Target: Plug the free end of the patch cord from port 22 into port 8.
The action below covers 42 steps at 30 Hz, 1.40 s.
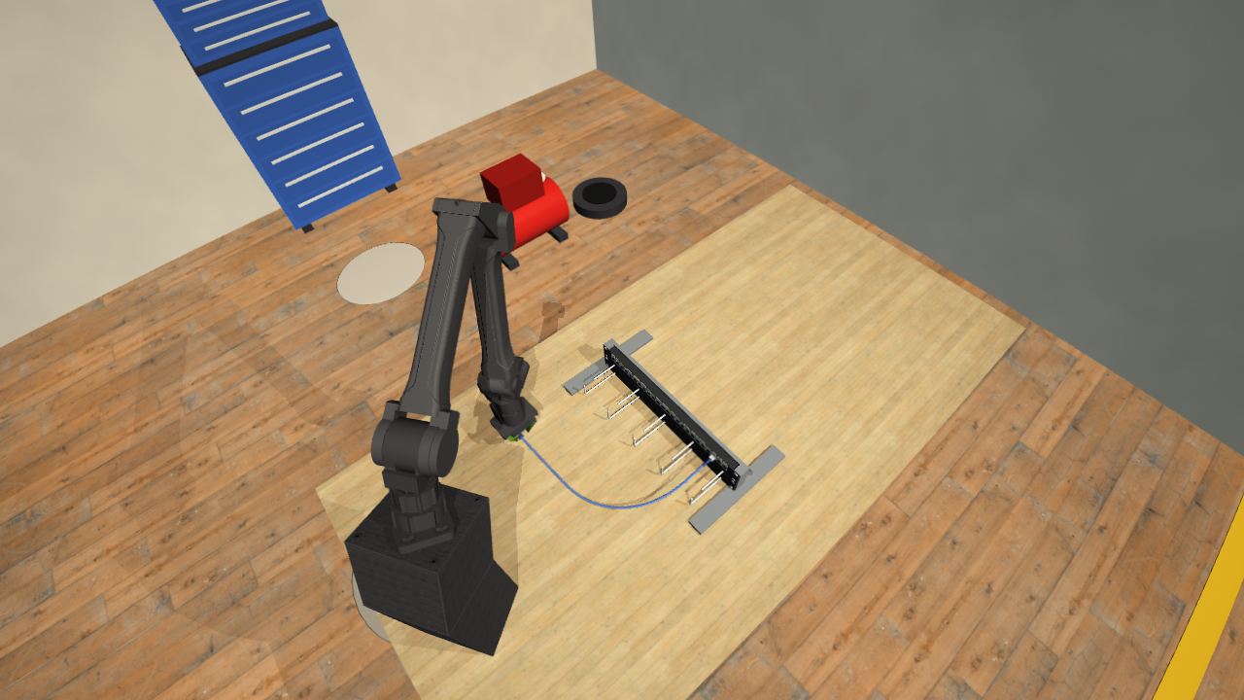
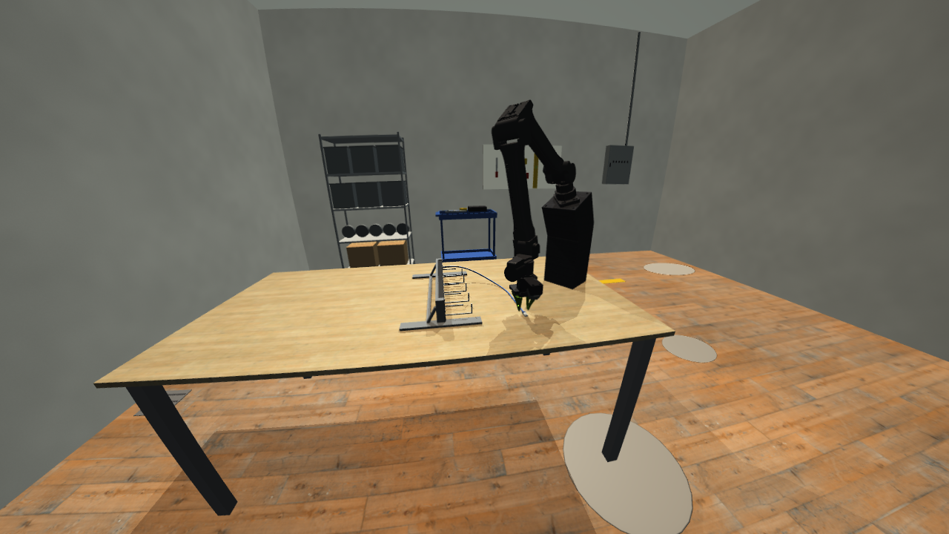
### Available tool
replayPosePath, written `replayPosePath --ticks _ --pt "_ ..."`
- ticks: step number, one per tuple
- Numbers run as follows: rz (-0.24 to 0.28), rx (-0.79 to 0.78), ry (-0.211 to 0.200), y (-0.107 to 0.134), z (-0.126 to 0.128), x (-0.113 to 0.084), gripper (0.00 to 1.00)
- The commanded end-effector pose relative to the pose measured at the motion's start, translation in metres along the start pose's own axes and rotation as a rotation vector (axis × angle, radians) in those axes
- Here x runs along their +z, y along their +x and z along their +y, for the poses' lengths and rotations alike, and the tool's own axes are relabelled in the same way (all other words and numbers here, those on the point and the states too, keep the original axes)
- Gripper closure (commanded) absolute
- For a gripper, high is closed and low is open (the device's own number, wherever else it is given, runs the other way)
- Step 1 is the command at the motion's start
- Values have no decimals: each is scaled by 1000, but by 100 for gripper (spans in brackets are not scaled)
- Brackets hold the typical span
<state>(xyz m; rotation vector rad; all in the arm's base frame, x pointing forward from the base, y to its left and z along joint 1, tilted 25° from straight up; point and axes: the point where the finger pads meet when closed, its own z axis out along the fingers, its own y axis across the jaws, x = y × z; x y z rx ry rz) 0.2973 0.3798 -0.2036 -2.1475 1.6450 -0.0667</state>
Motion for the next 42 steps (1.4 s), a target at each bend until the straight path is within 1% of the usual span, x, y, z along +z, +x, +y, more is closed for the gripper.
replayPosePath --ticks 1,18,26,42 --pt "-9 -8 4 -4 -4 -7 64" --pt "-11 -9 3 -3 4 -7 64" --pt "-15 -10 8 -5 3 -6 64" --pt "-8 -1 4 -1 4 -4 64"
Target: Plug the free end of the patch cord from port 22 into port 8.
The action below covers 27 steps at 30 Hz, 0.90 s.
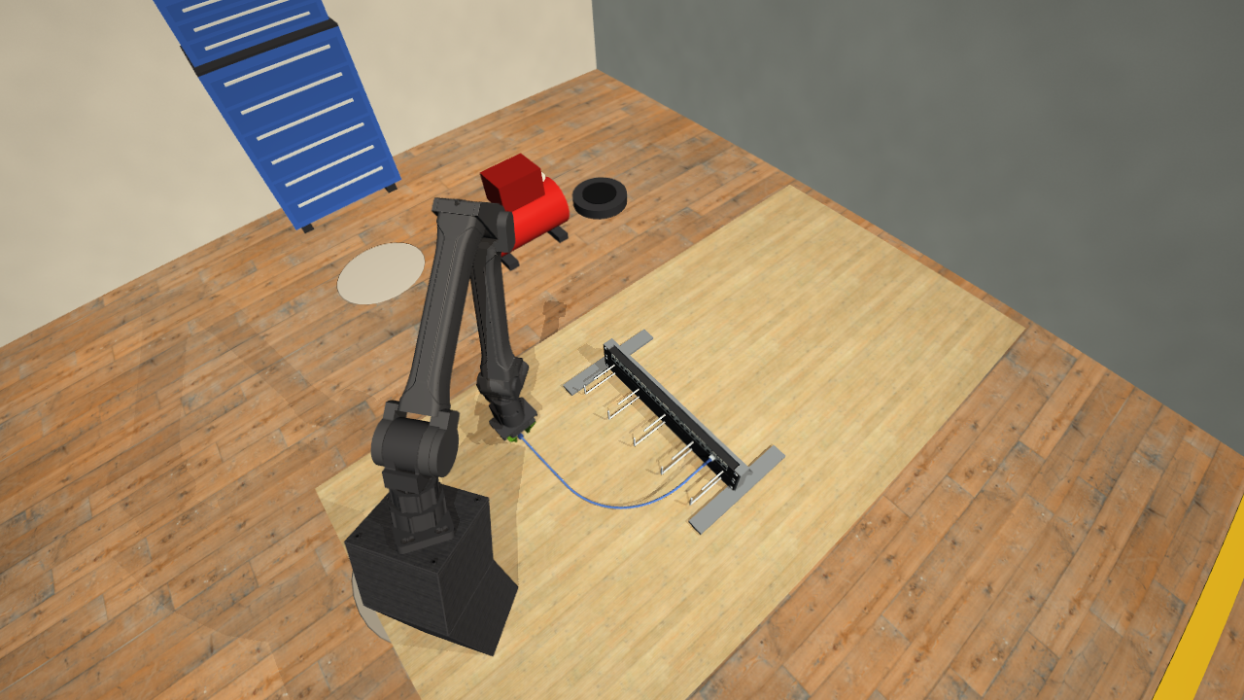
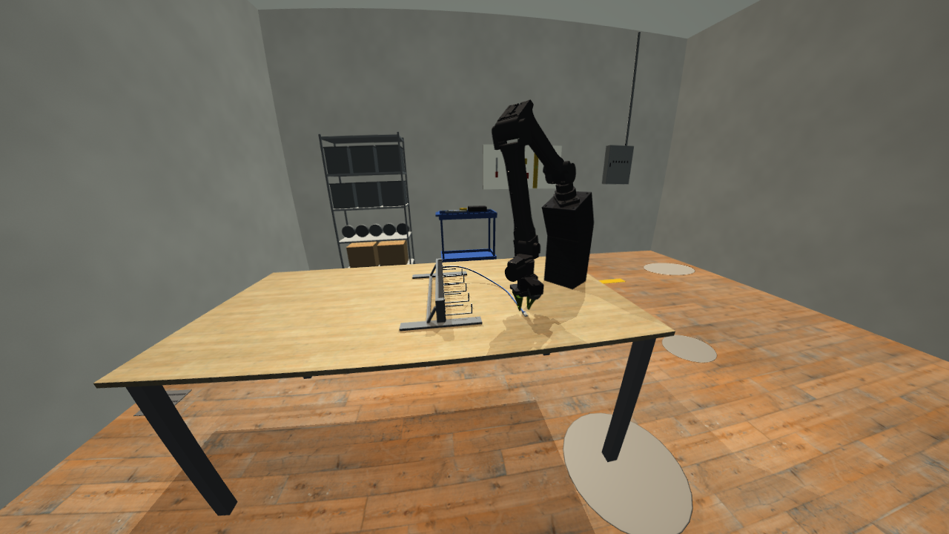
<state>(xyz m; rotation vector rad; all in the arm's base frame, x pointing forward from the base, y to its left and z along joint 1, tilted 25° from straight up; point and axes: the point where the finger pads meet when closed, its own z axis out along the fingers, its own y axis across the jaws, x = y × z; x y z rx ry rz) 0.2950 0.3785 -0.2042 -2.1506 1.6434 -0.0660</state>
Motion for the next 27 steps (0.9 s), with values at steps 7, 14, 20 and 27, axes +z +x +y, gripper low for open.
replayPosePath --ticks 7,14,20,27 --pt "-6 4 5 -1 2 -3 64" --pt "-1 6 0 2 5 -2 64" --pt "3 8 -4 4 6 -1 64" --pt "5 9 -6 4 7 -1 64"
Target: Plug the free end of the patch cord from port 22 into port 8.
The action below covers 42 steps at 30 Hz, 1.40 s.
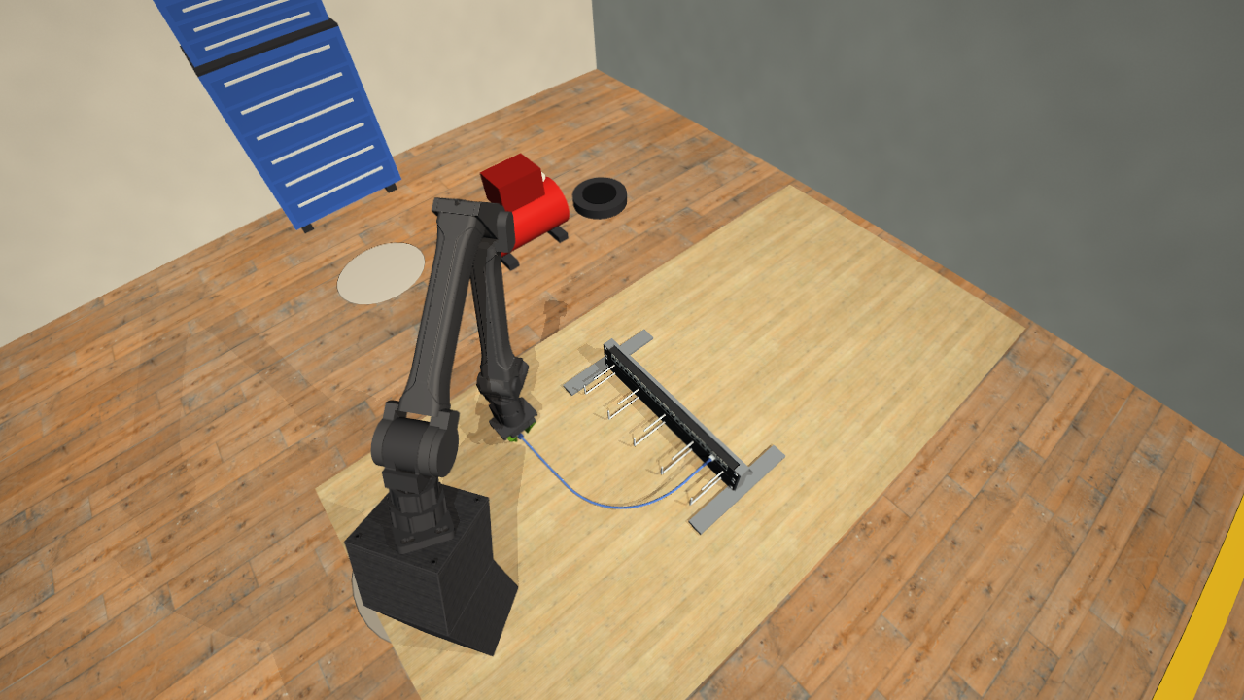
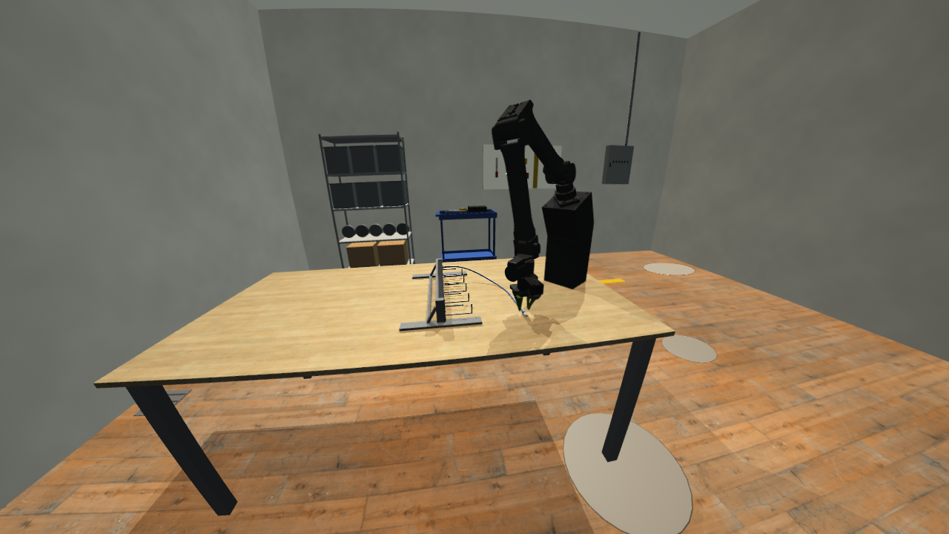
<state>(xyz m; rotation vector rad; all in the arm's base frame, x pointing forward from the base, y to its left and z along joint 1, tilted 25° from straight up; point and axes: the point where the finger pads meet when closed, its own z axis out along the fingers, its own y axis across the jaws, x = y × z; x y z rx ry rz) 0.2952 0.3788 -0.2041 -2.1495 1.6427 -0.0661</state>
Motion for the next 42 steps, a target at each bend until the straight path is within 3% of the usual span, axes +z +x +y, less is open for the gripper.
replayPosePath --ticks 1,42 --pt "6 9 -8 5 8 0 64" --pt "-1 10 3 2 1 13 64"
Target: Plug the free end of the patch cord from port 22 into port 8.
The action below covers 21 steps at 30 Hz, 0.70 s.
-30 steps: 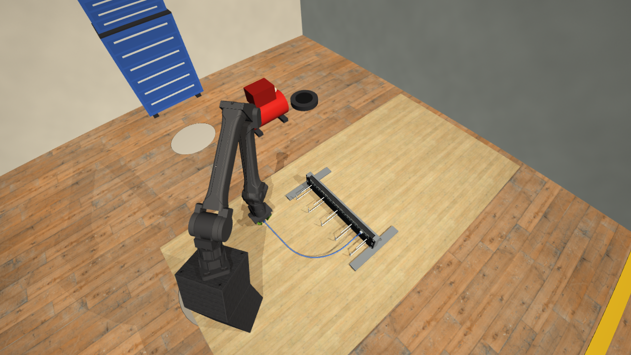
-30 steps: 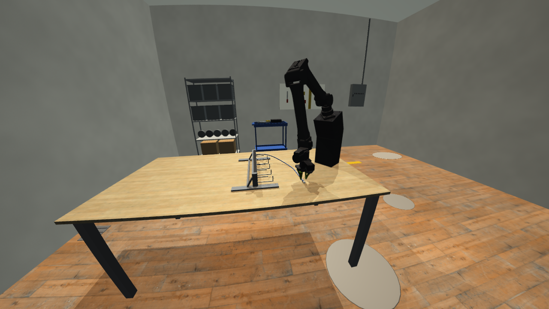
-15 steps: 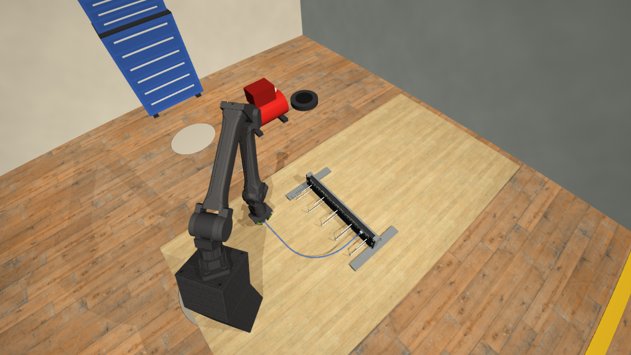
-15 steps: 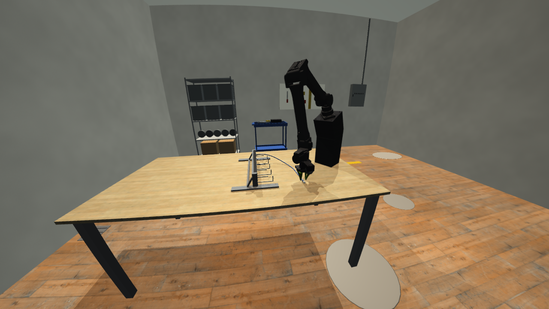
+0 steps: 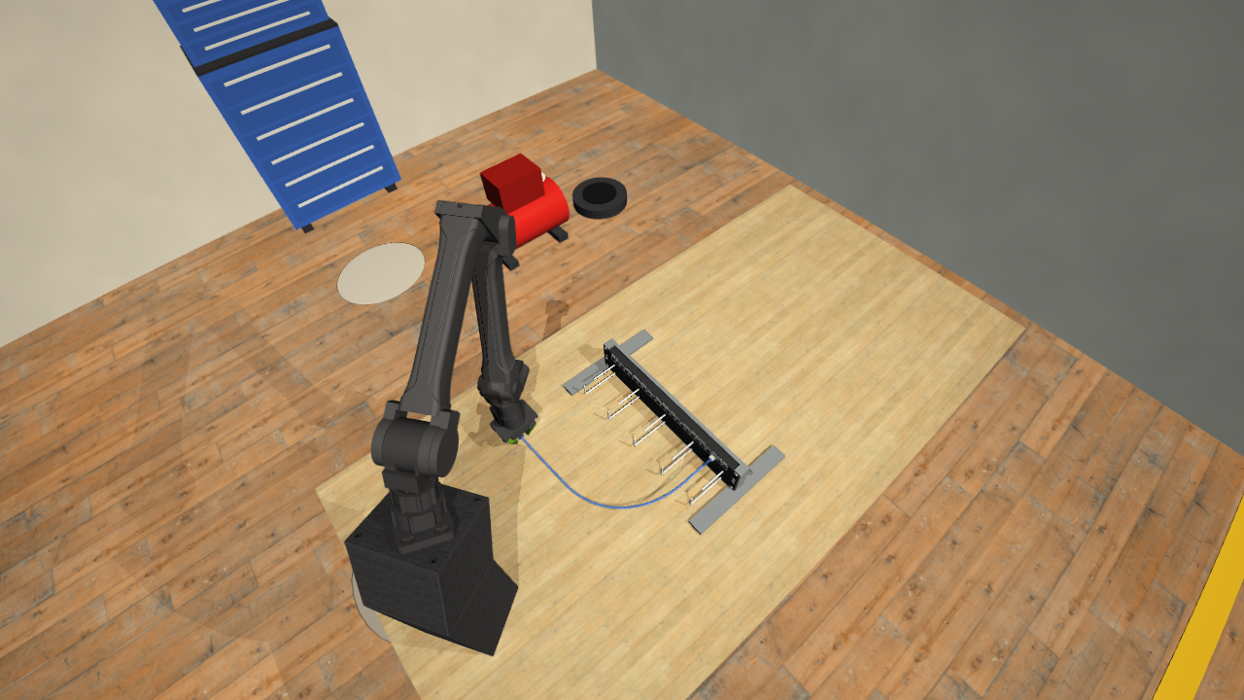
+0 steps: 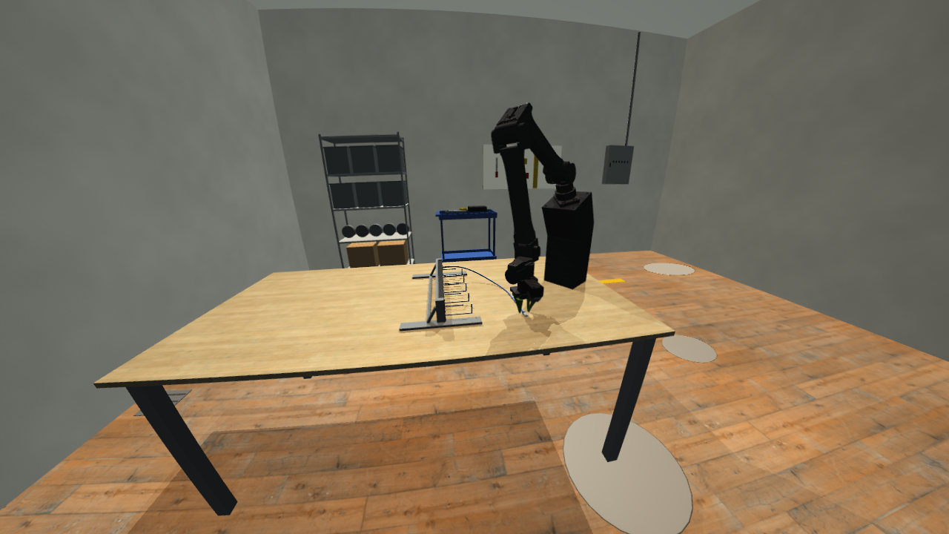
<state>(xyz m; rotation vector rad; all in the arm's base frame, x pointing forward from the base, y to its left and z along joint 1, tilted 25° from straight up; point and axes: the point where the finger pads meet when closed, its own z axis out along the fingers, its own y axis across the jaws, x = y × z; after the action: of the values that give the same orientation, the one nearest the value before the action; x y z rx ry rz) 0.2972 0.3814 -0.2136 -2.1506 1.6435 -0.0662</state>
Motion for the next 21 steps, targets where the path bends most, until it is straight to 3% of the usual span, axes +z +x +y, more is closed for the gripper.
replayPosePath --ticks 1,21 --pt "-1 10 3 2 0 3 64" --pt "-13 12 20 -4 -9 -1 64"
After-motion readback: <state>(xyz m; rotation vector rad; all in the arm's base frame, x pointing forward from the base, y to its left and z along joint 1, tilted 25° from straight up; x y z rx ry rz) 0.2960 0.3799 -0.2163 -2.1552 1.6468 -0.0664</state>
